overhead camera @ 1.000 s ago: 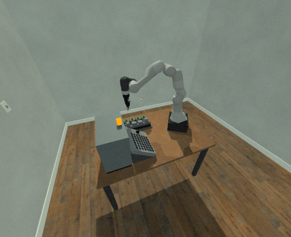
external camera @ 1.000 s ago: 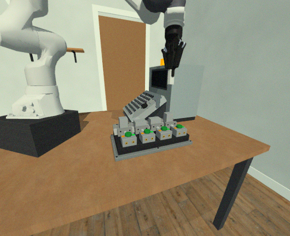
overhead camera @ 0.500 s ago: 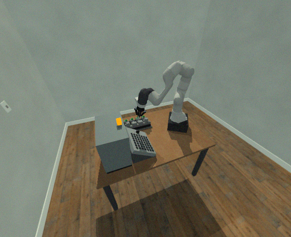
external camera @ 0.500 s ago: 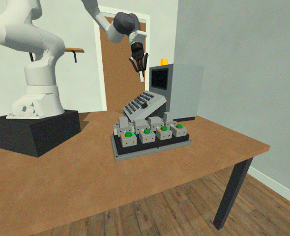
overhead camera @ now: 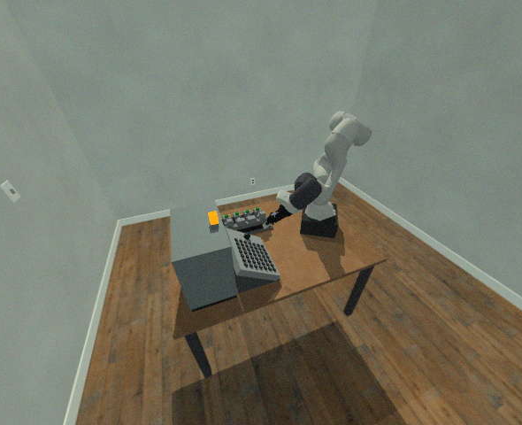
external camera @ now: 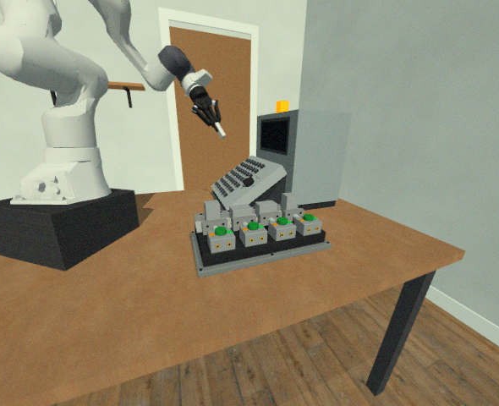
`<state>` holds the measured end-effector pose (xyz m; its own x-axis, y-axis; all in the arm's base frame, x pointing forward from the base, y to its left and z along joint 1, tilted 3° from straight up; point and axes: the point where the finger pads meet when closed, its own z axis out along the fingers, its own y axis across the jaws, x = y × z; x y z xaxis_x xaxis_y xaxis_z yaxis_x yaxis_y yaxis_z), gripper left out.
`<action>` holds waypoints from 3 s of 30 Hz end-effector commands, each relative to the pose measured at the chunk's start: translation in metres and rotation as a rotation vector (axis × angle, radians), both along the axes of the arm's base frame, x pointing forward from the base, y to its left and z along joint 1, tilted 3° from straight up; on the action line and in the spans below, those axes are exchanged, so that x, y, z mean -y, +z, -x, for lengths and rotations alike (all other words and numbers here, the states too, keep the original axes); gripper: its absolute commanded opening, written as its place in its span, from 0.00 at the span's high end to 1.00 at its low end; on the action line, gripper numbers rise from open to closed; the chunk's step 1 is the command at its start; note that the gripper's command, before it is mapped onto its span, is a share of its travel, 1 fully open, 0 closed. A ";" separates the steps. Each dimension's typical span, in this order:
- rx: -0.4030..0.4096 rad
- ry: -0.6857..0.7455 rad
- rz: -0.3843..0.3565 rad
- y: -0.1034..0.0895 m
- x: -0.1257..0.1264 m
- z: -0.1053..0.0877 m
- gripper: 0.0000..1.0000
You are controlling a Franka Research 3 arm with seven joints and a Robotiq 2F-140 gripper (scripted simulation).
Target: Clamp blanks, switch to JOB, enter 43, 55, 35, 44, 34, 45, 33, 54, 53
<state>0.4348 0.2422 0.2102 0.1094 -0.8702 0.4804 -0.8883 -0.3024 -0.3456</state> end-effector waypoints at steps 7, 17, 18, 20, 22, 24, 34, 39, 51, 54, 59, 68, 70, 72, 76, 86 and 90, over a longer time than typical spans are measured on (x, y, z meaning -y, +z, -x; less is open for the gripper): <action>-0.055 0.440 0.180 -0.072 0.073 -0.031 1.00; -0.150 0.708 0.259 -0.115 0.119 -0.047 1.00; -0.155 0.741 0.262 -0.116 0.120 -0.047 1.00; -0.160 0.809 0.272 -0.117 0.122 -0.048 1.00; -0.160 0.882 0.283 -0.120 0.125 -0.049 1.00; -0.158 0.958 0.294 -0.124 0.129 -0.050 1.00; -0.097 1.301 0.327 -0.134 0.140 -0.054 1.00; -0.093 1.309 0.327 -0.134 0.140 -0.054 0.67; -0.093 1.309 0.327 -0.134 0.140 -0.054 0.67; -0.093 1.309 0.327 -0.134 0.140 -0.054 0.67; -0.093 1.309 0.327 -0.134 0.140 -0.054 0.67; -0.093 1.309 0.327 -0.134 0.140 -0.054 0.67; -0.093 1.309 0.327 -0.134 0.140 -0.054 0.67; -0.093 1.309 0.327 -0.134 0.140 -0.054 0.67; -0.093 1.309 0.327 -0.134 0.140 -0.054 0.67; -0.093 1.309 0.327 -0.134 0.140 -0.054 0.67; -0.093 1.309 0.327 -0.134 0.140 -0.054 0.67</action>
